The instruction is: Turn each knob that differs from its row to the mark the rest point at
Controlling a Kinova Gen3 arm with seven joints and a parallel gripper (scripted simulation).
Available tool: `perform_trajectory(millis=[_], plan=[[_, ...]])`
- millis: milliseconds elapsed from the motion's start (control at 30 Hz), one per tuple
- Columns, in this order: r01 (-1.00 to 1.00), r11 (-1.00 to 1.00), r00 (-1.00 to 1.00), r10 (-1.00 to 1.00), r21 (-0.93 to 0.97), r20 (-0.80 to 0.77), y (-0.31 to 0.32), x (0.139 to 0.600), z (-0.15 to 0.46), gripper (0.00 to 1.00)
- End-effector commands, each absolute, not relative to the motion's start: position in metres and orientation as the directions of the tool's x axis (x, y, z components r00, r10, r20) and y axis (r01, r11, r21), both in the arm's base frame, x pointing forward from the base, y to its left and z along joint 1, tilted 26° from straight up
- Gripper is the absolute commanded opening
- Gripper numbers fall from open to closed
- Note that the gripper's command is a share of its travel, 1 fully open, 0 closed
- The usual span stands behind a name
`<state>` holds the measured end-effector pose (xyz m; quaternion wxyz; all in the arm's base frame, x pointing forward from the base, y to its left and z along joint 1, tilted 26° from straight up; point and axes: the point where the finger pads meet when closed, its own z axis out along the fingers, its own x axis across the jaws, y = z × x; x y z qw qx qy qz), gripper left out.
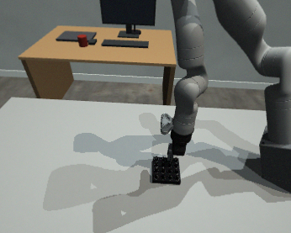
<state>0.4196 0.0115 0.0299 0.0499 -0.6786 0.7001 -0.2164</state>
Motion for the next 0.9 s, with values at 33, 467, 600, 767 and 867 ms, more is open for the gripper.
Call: perform_trajectory(millis=[33,467,600,767,867], plan=[[-0.928,-0.015,-0.074,-0.972,-0.372,0.223,0.0118,0.4198,0.0303,0.46],[-0.928,-0.015,-0.074,-0.972,-0.372,0.223,0.0116,0.4201,0.0296,0.46],[-0.928,-0.015,-0.074,-0.972,-0.372,0.223,0.0111,0.4208,0.0278,0.46],[-0.928,-0.015,-0.074,-0.972,-0.372,0.223,0.0102,0.4222,0.0243,0.46],[-0.928,-0.015,-0.074,-0.972,-0.372,0.223,0.0100,0.4226,0.0235,0.46]])
